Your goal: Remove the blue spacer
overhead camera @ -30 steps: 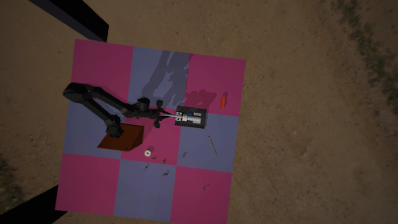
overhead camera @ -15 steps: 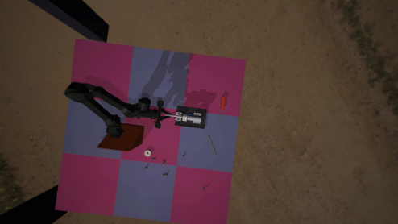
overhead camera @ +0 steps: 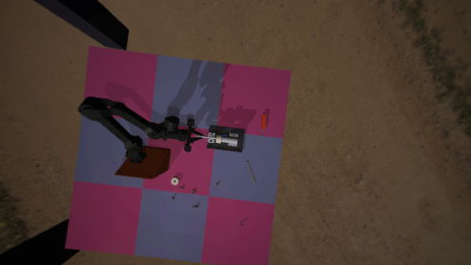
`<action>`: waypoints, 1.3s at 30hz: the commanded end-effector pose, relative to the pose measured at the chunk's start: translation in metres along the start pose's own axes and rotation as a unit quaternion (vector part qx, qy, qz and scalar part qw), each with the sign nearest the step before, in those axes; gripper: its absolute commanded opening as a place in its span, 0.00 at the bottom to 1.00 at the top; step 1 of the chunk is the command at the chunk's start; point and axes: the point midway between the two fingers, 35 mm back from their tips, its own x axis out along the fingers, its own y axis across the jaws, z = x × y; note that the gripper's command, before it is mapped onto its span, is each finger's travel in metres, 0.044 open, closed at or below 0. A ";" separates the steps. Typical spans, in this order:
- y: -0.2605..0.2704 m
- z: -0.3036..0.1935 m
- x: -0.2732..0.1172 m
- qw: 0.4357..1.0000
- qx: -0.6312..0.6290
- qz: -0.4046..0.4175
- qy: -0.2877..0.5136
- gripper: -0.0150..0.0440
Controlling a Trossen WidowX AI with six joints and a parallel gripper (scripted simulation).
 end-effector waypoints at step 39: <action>0.001 -0.007 0.013 1.000 -0.002 0.002 0.001 0.25</action>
